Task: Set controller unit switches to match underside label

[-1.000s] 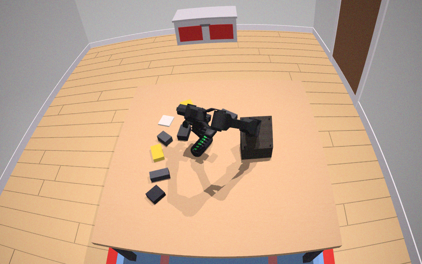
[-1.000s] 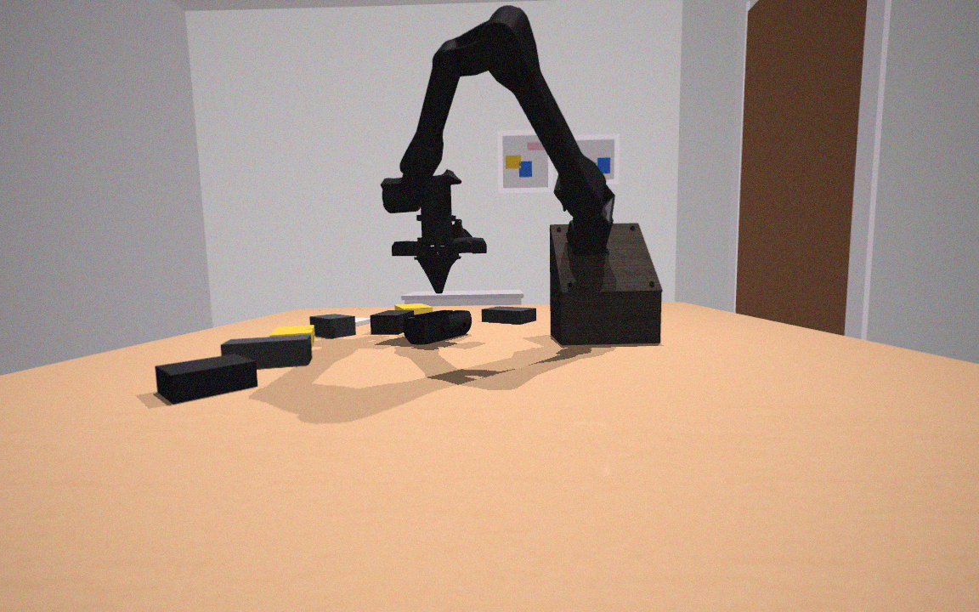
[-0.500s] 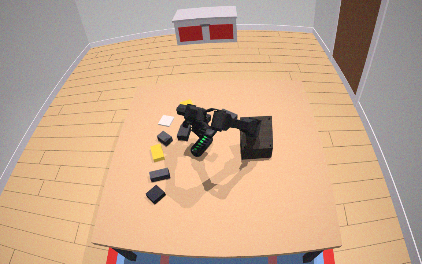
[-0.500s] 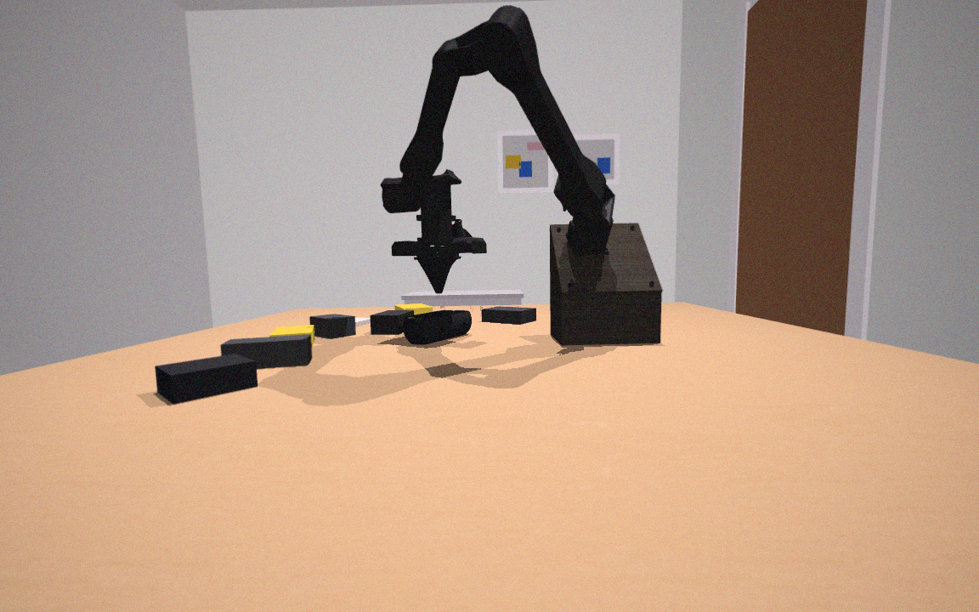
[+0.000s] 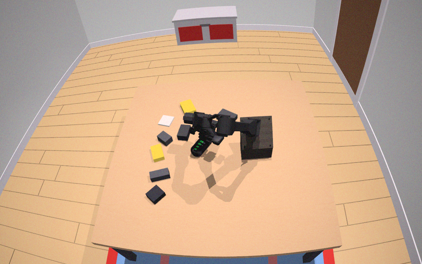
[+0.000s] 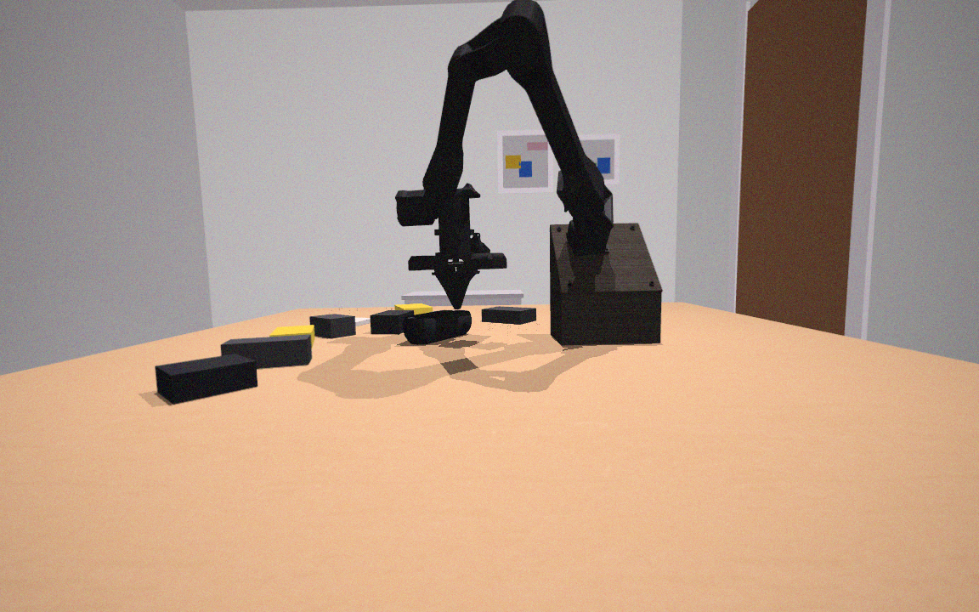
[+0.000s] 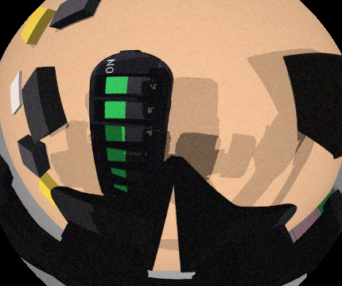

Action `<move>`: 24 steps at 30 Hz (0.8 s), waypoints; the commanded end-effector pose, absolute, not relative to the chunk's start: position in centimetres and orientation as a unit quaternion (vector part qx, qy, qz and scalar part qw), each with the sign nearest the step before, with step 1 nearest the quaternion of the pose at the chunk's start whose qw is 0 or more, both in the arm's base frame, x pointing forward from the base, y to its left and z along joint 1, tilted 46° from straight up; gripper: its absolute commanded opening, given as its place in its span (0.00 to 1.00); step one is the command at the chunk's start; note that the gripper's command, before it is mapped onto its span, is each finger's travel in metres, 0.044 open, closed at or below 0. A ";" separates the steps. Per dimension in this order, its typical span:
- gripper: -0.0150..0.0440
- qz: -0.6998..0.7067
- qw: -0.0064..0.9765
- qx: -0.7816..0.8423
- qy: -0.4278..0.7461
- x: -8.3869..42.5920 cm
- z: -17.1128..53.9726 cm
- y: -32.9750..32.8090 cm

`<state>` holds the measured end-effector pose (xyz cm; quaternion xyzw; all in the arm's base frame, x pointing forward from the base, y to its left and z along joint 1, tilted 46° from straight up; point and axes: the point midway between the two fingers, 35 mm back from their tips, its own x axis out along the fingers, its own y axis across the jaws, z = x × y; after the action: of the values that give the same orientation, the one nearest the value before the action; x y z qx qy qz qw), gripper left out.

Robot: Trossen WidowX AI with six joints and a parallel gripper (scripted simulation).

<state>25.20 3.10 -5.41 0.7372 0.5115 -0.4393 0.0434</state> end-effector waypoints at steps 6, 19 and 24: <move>0.25 -0.438 0.044 0.739 0.510 25.2 -5.4 3.1; 0.65 -0.439 0.044 0.739 0.510 24.7 -1.9 -0.5; 0.70 -0.439 0.045 0.739 0.509 24.8 -1.9 -0.6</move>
<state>24.62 -0.38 -2.05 0.7385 0.5092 -0.4402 0.0400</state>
